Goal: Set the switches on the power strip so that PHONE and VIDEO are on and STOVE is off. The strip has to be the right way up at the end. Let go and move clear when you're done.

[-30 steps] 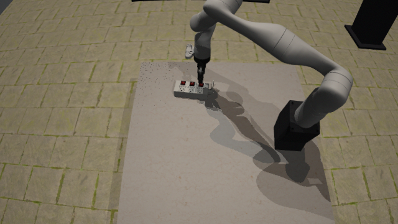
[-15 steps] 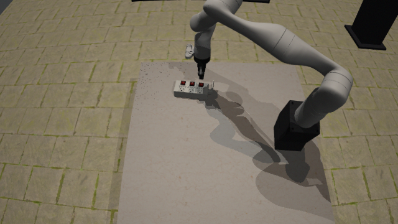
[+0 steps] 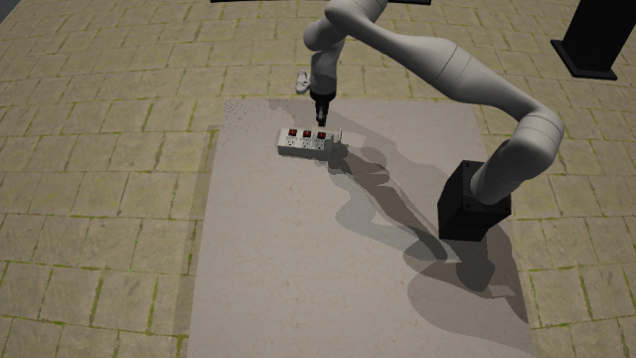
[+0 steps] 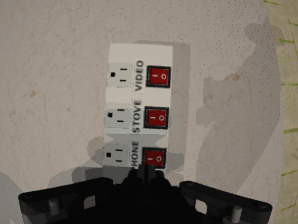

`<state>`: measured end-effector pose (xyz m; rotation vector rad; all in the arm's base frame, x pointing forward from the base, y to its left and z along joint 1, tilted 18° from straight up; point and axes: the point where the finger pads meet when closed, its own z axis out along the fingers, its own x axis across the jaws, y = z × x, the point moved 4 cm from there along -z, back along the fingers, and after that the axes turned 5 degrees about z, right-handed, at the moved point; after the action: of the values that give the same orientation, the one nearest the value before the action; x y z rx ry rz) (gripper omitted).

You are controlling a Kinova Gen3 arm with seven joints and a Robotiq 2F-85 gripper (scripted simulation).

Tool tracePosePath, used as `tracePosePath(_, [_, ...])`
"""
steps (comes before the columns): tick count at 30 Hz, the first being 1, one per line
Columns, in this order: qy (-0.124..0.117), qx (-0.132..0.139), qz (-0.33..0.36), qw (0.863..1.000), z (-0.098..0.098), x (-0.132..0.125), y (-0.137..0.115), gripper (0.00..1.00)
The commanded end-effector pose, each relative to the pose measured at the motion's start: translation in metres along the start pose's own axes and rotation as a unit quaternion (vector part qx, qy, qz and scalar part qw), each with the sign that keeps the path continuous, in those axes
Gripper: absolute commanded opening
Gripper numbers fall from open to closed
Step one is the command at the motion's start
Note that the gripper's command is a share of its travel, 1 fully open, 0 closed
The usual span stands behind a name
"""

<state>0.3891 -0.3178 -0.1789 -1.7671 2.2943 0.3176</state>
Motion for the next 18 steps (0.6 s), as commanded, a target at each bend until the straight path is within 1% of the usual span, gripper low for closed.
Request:
tracePosePath(1, [0.003, 0.002, 0.005, 1.0, 0.0006, 0.0011, -0.0004, 0.0])
tracePosePath(18, [0.005, 0.004, 0.004, 1.0, 0.0062, 0.0026, -0.0034, 0.0])
